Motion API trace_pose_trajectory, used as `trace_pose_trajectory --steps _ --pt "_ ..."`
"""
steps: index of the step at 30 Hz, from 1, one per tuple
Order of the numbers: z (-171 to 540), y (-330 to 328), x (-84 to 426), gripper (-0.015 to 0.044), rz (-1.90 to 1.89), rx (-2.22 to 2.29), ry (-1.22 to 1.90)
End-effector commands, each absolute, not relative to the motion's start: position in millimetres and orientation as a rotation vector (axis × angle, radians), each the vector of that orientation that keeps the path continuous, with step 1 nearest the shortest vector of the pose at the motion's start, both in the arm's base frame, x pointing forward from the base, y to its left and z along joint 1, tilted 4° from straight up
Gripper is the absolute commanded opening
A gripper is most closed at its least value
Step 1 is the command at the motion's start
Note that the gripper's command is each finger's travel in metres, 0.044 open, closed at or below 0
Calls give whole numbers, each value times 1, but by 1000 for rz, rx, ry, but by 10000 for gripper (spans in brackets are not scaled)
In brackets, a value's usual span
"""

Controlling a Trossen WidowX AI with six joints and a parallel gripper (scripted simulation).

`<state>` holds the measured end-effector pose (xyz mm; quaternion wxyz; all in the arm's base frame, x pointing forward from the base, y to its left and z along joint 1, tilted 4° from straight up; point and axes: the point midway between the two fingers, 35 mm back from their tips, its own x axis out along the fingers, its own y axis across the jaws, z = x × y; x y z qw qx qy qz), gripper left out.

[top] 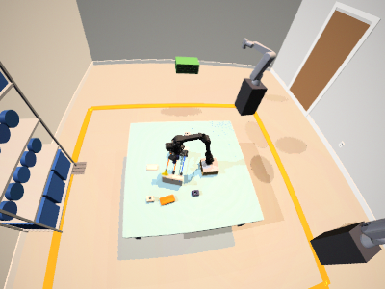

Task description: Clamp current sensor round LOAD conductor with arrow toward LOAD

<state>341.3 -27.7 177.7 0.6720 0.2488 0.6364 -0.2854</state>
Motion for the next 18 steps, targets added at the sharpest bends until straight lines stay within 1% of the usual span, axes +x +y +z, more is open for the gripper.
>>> trace_pose_trajectory --steps 1,18 --pt "175 -31 349 0 -740 664 1407" --pt "168 -54 382 0 -1208 1156 1157"
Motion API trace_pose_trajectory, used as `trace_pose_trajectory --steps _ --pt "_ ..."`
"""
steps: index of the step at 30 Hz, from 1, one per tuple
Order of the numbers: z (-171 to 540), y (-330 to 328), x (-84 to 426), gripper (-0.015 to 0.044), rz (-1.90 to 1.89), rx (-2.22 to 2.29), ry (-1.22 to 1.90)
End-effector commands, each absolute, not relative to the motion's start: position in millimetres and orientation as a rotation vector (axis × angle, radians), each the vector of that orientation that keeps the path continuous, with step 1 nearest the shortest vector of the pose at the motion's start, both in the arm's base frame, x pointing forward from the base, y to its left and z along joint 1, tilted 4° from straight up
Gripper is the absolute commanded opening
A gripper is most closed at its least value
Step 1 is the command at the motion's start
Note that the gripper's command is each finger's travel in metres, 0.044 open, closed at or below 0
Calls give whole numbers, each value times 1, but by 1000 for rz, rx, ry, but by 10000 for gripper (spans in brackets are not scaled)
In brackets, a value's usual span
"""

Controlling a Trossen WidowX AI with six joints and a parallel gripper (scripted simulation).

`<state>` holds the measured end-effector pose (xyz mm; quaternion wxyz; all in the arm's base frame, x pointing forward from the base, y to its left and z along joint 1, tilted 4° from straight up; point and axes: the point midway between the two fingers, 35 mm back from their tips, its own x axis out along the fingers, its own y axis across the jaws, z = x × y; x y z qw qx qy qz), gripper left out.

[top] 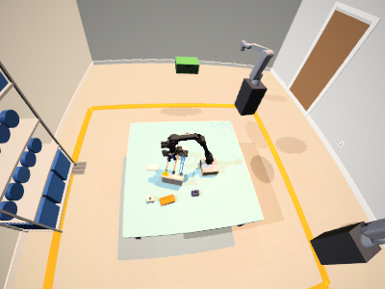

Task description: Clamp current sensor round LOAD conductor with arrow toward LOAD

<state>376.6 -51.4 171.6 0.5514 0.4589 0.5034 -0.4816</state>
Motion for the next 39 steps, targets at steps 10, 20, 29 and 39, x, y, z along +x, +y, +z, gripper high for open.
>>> trace_pose_trajectory --steps 10,20,29,39 --pt "161 -70 399 0 -1467 1434 948" --pt "153 -73 403 0 -1505 1475 913" --pt "138 -74 404 0 -1505 1475 913" --pt "122 -75 404 0 -1505 1475 913"
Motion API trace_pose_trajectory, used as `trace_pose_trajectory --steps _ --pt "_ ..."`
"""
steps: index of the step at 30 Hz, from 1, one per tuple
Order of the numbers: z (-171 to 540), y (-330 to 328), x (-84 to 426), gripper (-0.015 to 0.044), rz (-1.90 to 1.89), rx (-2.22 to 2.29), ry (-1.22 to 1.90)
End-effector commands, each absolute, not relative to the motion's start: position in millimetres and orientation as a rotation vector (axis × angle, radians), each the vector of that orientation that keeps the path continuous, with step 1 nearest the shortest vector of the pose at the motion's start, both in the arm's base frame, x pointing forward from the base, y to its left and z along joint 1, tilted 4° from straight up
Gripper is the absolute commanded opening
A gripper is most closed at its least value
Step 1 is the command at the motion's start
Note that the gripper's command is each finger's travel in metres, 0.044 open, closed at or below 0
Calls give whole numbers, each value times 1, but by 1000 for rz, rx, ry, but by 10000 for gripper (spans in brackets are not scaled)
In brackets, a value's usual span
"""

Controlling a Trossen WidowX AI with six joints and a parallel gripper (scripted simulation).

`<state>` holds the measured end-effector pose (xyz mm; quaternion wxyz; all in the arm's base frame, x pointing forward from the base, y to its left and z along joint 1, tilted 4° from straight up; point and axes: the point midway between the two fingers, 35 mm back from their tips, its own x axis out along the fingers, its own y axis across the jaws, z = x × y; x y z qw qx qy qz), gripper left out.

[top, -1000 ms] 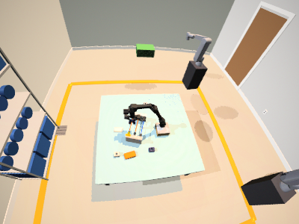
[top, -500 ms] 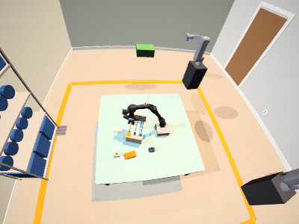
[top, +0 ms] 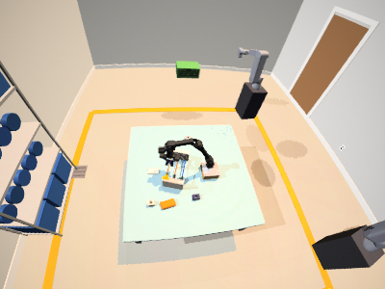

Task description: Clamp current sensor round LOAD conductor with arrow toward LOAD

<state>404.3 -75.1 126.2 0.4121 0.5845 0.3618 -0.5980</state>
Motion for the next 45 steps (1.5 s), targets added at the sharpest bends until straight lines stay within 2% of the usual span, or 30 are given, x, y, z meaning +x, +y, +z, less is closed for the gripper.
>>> trace_pose_trajectory --steps 1,45 --pt "120 -75 404 0 -1505 1475 913" --pt "108 -76 404 0 -1507 1472 909"
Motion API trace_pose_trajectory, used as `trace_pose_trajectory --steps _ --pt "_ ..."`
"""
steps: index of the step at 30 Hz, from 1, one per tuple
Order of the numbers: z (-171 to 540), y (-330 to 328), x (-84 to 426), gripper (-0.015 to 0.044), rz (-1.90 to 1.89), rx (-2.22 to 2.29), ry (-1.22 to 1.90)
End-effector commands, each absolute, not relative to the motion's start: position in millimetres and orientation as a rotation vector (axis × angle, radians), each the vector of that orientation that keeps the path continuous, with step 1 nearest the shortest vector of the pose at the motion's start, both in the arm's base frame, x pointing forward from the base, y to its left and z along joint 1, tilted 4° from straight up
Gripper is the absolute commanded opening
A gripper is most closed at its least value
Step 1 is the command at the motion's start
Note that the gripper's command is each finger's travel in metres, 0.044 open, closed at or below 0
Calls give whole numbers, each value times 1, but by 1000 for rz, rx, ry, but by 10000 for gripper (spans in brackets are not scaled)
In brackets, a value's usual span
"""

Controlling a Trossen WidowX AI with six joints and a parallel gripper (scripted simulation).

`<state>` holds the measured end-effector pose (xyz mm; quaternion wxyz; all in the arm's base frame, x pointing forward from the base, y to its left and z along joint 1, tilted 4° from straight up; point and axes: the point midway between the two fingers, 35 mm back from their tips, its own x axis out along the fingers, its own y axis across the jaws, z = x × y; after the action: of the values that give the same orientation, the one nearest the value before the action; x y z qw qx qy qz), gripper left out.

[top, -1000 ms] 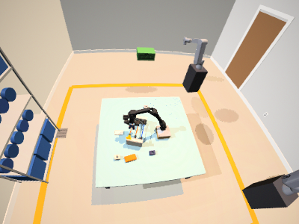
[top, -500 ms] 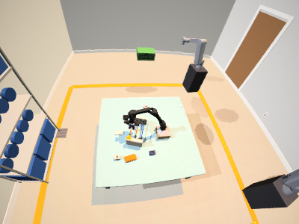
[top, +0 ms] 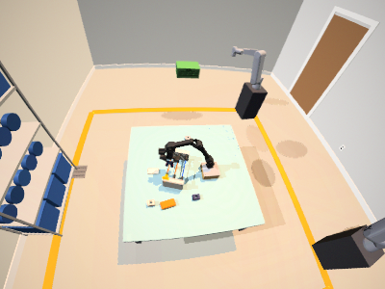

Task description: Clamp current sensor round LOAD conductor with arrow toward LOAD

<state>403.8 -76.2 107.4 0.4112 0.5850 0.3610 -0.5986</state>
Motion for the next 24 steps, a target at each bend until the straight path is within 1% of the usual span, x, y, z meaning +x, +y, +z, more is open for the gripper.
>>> trace_pose_trajectory --steps 1,11,24 --pt "108 -76 404 0 -1507 1472 909" --pt "108 -76 404 0 -1507 1472 909" --pt "108 -76 404 341 -1507 1472 909"
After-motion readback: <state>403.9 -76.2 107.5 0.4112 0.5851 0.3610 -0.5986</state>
